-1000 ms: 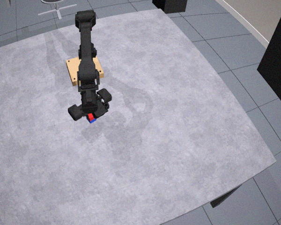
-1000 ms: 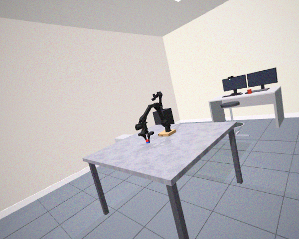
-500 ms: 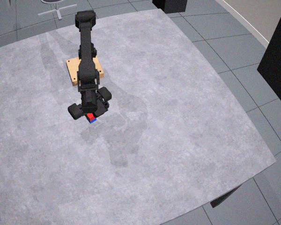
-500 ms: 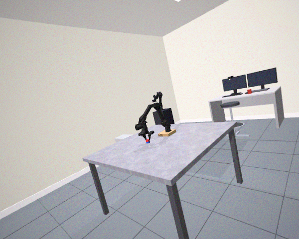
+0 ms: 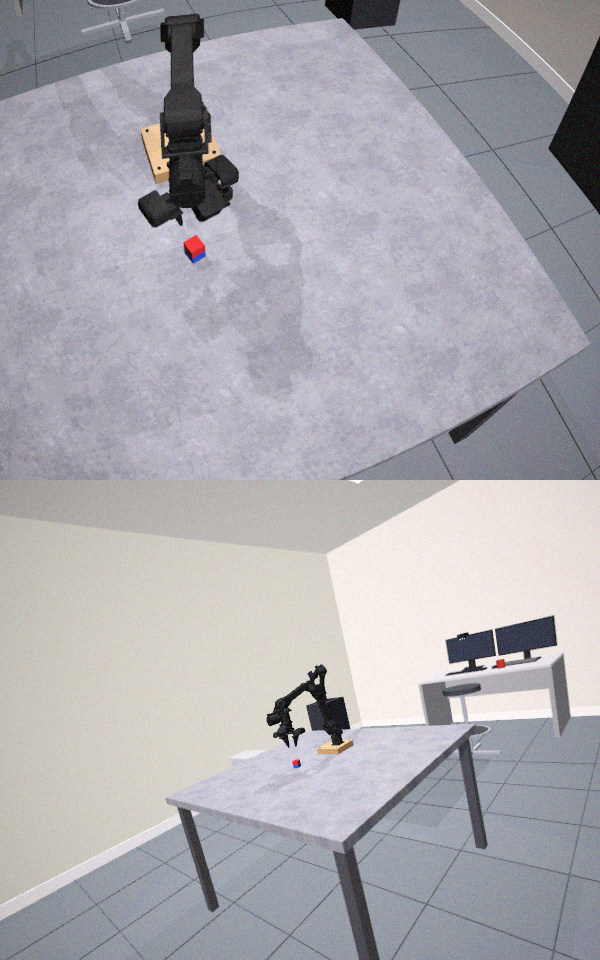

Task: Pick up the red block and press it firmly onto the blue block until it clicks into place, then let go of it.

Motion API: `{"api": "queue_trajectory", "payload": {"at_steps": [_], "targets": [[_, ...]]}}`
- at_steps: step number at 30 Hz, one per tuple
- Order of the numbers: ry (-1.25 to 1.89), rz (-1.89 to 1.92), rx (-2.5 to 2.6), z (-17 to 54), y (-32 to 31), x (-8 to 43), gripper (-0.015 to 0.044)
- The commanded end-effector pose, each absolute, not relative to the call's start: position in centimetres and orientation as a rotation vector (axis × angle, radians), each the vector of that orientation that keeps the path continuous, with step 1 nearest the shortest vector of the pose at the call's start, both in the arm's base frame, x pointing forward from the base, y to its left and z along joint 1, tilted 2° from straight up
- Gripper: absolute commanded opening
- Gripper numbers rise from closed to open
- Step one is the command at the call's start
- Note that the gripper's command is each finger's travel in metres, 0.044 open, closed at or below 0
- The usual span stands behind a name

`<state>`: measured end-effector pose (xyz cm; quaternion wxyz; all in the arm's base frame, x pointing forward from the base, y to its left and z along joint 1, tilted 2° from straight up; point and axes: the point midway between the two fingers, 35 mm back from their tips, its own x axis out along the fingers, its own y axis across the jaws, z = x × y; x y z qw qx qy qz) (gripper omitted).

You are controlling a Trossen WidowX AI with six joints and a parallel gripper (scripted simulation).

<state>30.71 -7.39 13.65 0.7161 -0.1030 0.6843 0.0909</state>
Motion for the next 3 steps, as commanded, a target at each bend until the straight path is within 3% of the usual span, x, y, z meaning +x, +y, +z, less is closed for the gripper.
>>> {"api": "queue_trajectory", "payload": {"at_steps": [1, 3], "targets": [[1.506, 0.205, -0.232, 14.2, -7.4, 30.83, 0.022], [1.506, 0.205, -0.232, 14.2, -7.4, 30.83, 0.022]]}}
